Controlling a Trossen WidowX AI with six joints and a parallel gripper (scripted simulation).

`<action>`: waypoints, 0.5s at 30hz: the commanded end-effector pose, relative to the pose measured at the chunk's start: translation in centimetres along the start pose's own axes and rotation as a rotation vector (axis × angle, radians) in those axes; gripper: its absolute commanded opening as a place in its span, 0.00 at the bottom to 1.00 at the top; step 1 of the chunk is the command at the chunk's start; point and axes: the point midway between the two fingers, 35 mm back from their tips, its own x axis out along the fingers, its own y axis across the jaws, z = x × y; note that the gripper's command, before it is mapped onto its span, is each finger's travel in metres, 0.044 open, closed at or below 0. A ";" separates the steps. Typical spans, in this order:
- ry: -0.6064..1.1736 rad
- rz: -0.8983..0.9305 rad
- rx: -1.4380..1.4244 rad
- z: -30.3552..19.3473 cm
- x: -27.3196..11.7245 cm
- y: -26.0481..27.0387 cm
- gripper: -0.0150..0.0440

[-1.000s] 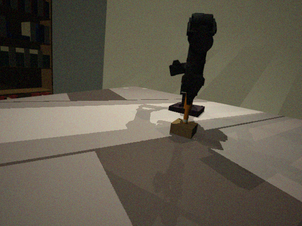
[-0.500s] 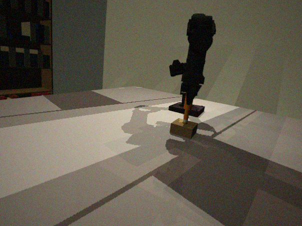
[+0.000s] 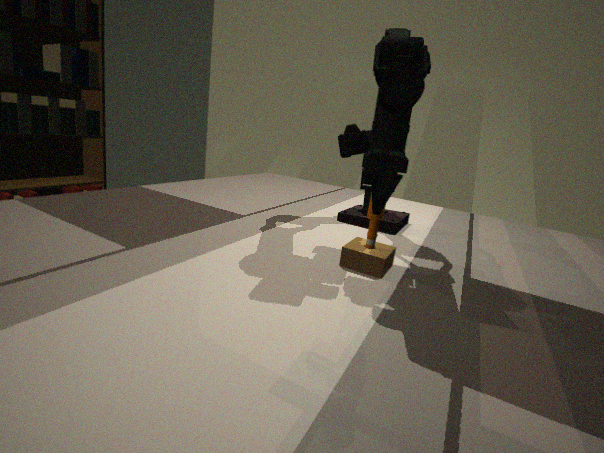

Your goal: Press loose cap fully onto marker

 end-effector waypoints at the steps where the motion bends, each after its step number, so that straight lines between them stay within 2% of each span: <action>1: -0.001 -0.061 -0.002 0.0 2.9 -0.5 0.25; 15: -0.001 -0.061 -0.002 -0.1 3.6 -0.6 0.25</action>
